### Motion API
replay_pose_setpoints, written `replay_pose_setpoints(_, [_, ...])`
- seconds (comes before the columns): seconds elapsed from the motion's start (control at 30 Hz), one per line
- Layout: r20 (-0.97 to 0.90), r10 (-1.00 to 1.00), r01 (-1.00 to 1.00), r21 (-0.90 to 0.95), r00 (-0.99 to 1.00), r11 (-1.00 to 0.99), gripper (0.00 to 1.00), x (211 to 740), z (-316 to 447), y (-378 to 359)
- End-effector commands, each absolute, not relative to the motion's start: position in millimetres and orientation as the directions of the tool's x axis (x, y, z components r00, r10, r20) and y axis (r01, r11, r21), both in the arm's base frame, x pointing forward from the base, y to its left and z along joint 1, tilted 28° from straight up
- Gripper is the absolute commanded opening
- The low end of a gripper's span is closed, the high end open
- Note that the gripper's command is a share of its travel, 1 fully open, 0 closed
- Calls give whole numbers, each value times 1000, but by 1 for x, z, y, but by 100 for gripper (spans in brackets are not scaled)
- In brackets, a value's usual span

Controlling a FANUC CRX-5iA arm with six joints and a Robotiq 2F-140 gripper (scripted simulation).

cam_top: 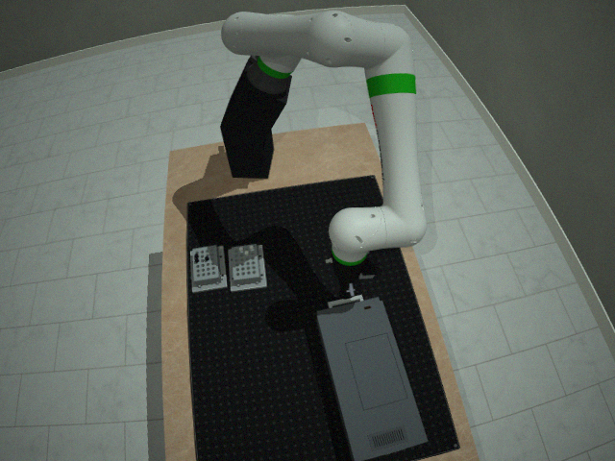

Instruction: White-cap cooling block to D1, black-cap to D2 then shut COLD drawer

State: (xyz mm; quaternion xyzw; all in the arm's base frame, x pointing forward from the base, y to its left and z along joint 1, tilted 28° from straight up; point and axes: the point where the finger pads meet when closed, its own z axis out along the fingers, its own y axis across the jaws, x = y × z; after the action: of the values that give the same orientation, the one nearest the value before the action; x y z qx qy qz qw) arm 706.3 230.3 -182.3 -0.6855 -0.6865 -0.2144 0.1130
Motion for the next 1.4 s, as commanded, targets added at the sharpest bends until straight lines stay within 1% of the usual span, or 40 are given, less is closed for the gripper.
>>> replay_pose_setpoints(0.0, [449, 893, 989, 141, -35, -32, 10, 707, -181, 230])
replay_pose_setpoints(1.37, [449, 893, 989, 141, -35, -32, 10, 664, -187, 231])
